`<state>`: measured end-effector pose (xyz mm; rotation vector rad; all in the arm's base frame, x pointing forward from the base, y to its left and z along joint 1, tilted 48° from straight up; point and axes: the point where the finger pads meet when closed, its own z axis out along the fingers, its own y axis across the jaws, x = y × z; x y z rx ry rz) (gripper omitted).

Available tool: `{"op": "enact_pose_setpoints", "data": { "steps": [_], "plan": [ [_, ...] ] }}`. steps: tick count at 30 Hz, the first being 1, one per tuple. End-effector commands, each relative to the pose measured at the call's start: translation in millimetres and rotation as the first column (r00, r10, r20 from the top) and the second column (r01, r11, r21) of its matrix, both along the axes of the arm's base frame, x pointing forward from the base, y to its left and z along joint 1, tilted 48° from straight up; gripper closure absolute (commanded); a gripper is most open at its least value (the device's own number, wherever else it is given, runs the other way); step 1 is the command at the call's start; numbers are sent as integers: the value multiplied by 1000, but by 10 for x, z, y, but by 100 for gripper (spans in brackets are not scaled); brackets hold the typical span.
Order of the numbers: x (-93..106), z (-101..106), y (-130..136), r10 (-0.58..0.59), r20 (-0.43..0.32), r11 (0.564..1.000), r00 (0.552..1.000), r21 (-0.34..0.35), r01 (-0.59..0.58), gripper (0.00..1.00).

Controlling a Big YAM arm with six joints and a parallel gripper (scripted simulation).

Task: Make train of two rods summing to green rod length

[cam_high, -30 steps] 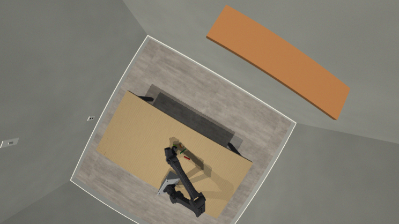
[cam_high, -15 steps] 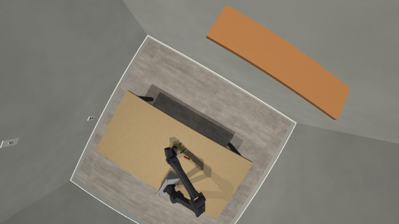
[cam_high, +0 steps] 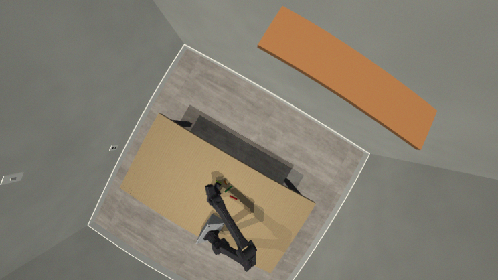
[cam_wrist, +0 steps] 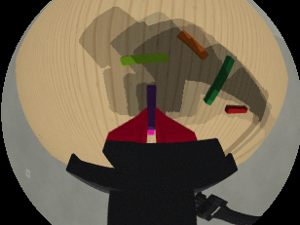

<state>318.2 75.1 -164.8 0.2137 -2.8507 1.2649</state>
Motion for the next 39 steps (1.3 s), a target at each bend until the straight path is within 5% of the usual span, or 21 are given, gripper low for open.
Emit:
{"op": "enact_pose_setpoints", "data": {
  "steps": [1, 39],
  "plan": [
    [197, -4, 171, 3, 39, 1000, 999, 21, -4, 97],
    [236, -75, 81, 2, 39, 1000, 999, 25, -3, 97]
  ]
}}
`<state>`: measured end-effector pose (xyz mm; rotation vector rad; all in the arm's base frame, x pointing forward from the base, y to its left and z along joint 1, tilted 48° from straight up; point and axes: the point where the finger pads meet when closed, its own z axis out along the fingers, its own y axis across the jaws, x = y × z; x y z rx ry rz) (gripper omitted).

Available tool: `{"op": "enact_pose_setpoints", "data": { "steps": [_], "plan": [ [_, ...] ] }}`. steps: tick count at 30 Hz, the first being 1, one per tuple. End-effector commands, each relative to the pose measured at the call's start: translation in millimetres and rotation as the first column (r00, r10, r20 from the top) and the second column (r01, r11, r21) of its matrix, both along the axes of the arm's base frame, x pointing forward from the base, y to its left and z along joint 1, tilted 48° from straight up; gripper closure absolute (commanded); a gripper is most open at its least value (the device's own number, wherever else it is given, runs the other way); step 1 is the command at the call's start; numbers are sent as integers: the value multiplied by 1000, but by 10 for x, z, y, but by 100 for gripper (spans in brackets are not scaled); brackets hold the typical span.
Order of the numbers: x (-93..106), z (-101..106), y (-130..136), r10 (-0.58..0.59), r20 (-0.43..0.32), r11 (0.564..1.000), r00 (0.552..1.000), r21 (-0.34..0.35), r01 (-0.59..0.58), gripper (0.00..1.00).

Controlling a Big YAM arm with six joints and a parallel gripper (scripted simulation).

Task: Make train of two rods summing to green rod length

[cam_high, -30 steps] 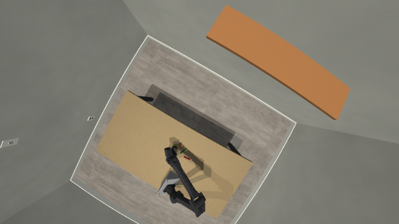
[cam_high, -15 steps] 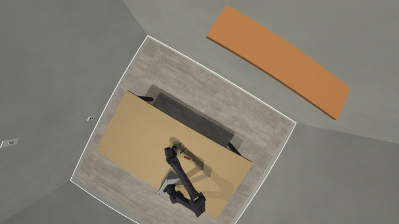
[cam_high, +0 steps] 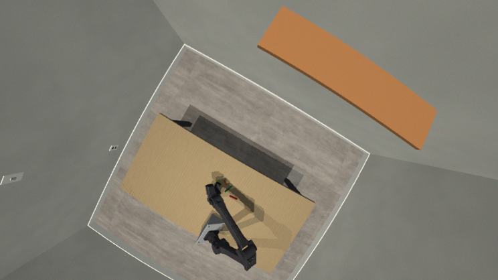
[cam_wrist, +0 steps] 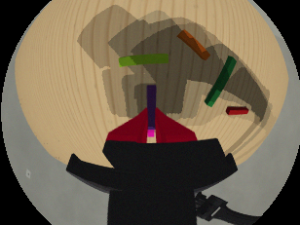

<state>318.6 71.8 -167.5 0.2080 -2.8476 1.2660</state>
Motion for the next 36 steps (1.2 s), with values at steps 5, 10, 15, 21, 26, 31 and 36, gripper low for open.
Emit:
{"op": "enact_pose_setpoints", "data": {
  "steps": [5, 10, 15, 21, 26, 31, 36],
  "plan": [
    [218, -67, 146, 21, 40, 999, 999, 27, -23, 97],
    [243, -48, 132, 15, 46, 999, 999, 31, -16, 97],
    [243, -48, 132, 12, 49, 999, 999, 31, -14, 97],
    [243, -48, 132, 12, 49, 999, 999, 31, -14, 97],
    [243, -48, 132, 12, 49, 999, 999, 31, -14, 97],
    [243, -48, 132, 12, 49, 999, 999, 31, -14, 97],
    [243, -48, 132, 12, 49, 999, 999, 31, -14, 97]
  ]
}}
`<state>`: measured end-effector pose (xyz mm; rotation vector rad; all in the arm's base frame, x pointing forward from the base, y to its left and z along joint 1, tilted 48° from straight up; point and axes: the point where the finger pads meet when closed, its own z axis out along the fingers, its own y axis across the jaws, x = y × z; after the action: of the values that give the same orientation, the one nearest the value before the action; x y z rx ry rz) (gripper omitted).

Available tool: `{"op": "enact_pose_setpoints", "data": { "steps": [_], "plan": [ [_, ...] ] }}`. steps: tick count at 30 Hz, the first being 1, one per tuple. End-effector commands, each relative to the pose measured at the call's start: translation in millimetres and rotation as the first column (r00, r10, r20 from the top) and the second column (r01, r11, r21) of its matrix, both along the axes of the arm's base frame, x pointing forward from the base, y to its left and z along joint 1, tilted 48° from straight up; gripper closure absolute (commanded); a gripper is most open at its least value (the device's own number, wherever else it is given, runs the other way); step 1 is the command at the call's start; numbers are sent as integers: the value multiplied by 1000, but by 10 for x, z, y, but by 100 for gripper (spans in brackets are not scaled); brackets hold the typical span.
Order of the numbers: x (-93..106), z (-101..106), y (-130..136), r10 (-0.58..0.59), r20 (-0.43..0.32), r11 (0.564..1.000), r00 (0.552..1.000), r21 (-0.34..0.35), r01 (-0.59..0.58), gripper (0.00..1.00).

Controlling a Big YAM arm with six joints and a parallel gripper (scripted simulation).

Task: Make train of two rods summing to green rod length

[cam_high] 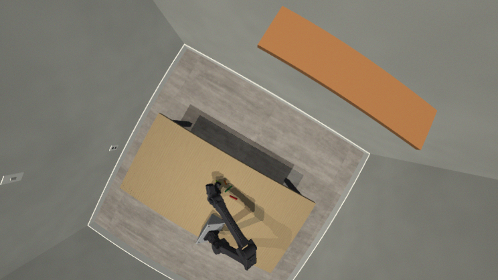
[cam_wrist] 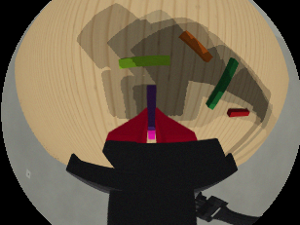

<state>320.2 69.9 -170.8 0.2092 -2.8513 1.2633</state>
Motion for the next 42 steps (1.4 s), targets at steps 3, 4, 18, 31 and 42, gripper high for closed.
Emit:
{"op": "enact_pose_setpoints", "data": {
  "steps": [3, 4, 18, 31, 42],
  "plan": [
    [228, -15, 150, 11, 47, 1000, 999, 28, -12, 97],
    [228, -15, 150, 11, 47, 1000, 999, 28, -12, 97],
    [228, -15, 150, 11, 47, 1000, 999, 28, -12, 85],
    [228, -15, 150, 11, 47, 1000, 999, 28, -12, 77],
    [222, 182, 364, 19, 60, 999, 998, 37, -21, 77]
  ]
}}
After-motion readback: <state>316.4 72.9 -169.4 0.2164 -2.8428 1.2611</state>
